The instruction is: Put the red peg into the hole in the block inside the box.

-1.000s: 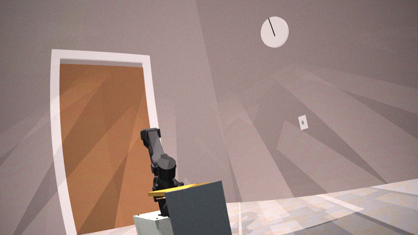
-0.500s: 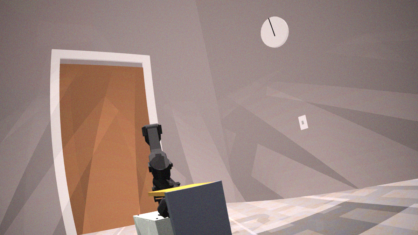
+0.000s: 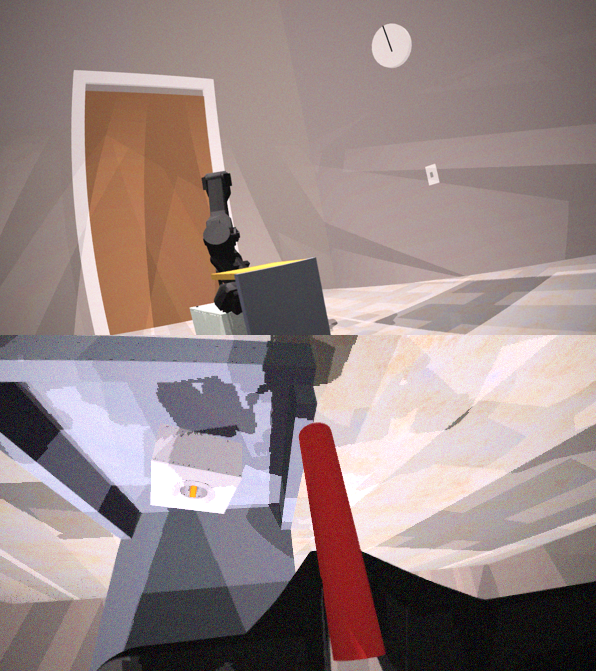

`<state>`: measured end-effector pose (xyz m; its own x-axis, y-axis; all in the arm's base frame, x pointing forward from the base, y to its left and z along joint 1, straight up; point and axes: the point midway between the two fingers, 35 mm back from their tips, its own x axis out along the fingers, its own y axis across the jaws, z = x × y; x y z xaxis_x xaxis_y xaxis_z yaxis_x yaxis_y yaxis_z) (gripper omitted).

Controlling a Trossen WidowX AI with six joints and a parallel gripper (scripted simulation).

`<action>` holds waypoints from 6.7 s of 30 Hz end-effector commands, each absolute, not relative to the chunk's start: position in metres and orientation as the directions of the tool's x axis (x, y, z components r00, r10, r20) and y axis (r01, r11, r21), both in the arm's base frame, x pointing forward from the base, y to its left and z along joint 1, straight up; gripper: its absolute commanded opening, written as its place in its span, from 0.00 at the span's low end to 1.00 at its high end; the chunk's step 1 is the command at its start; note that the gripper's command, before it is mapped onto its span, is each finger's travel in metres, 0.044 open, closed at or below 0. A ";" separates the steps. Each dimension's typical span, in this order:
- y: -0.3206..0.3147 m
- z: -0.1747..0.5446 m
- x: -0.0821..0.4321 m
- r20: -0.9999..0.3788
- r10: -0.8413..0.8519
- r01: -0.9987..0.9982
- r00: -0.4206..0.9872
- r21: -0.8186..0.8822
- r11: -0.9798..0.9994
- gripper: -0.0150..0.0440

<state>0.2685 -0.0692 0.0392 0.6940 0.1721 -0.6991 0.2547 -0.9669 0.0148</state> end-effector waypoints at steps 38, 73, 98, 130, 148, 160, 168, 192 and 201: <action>-0.136 0.033 0.308 -0.693 0.107 0.166 0.713 0.018 -0.986 0.25; -0.131 0.035 0.341 -0.690 0.108 0.166 0.715 0.018 -0.986 0.25; -0.131 0.021 0.346 -0.690 0.108 0.166 0.716 0.018 -0.986 0.25; -0.132 -0.001 0.348 -0.690 0.108 0.166 0.715 0.018 -0.986 0.25; -0.132 -0.004 0.348 -0.690 0.108 0.166 0.715 0.018 -0.986 0.25; -0.132 -0.008 0.348 -0.690 0.108 0.166 0.715 0.018 -0.986 0.25; -0.132 -0.008 0.348 -0.690 0.108 0.166 0.715 0.018 -0.986 0.25; -0.135 -0.004 0.322 -0.692 0.107 0.166 0.714 0.018 -0.986 0.63; -0.138 -0.006 0.285 -0.695 0.107 0.166 0.711 0.017 -0.986 0.63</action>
